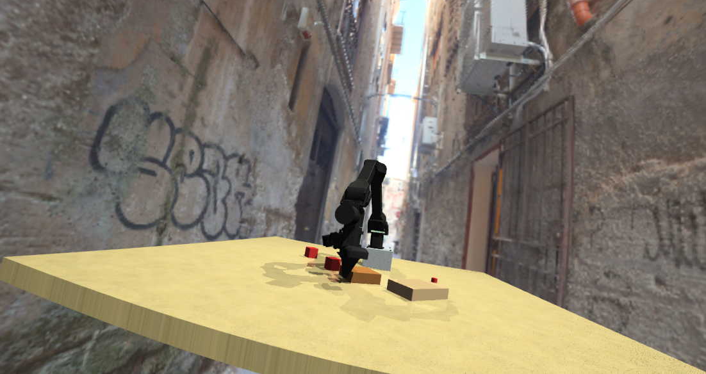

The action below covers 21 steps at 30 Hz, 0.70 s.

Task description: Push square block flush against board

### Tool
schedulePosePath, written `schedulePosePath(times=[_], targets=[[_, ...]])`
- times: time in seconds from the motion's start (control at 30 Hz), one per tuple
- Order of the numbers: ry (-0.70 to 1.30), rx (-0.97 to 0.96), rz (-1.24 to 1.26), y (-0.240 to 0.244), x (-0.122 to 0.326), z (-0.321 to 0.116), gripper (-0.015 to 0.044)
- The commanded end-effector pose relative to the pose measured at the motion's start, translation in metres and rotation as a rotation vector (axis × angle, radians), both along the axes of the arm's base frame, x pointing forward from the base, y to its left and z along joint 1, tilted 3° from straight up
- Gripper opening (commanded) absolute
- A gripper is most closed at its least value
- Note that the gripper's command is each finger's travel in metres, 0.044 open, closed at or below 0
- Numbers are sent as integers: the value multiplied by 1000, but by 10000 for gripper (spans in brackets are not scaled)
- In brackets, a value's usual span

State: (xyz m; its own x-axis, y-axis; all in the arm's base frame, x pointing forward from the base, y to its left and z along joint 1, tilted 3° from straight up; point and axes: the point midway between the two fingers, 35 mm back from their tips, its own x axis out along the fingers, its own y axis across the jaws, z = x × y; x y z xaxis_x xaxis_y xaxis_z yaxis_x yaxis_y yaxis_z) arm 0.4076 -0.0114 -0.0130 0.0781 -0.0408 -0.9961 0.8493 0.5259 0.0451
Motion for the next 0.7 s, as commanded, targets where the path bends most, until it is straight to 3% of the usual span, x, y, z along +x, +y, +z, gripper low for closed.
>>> schedulePosePath(times=[0.0, 0.67], targets=[[13, 2, 1, 8, -8, -4, 0], [15, 5, 1, 34, -26, -6, 0]])
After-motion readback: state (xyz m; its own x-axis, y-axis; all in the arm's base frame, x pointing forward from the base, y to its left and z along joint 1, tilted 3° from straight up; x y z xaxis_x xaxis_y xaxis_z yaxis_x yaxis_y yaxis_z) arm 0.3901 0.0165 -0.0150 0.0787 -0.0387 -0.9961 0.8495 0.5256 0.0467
